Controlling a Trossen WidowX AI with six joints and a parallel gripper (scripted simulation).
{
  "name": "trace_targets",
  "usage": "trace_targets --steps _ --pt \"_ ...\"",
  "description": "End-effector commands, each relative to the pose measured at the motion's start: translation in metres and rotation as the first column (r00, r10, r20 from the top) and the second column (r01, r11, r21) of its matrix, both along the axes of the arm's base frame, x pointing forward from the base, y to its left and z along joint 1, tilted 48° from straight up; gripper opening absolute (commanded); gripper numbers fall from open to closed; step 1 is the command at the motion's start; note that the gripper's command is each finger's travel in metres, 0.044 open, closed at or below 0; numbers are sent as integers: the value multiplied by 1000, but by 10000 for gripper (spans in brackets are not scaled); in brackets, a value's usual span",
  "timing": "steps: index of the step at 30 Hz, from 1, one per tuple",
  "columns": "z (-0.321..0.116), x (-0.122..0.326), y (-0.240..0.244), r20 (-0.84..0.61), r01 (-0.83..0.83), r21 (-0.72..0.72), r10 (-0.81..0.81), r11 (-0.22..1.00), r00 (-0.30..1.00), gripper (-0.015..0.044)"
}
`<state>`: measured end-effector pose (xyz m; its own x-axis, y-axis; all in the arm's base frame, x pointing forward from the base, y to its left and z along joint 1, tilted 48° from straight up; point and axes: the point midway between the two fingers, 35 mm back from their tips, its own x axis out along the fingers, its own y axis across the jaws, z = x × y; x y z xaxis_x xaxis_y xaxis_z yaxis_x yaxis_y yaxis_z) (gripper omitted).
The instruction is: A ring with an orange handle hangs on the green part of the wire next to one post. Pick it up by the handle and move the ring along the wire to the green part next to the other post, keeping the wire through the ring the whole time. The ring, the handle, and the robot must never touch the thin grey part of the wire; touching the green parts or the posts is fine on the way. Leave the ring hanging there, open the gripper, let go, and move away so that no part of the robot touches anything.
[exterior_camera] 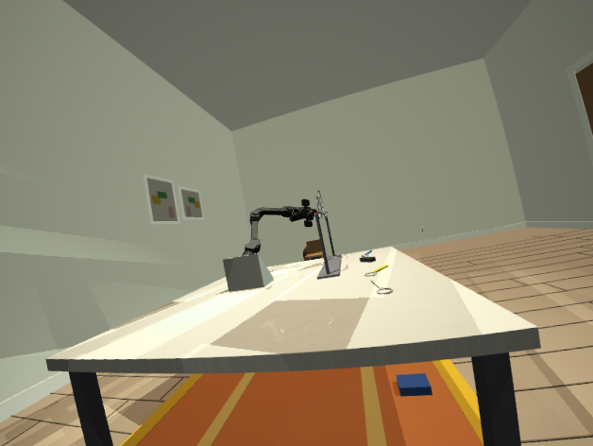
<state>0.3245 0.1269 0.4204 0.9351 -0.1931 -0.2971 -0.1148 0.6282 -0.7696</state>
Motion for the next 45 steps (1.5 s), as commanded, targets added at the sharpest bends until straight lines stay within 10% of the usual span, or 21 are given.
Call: trace_targets --steps 1,45 --pt "8 -1 -5 16 7 -20 -7 1000 1000 -150" --pt "49 12 -29 74 -55 -288 79 956 994 -150"
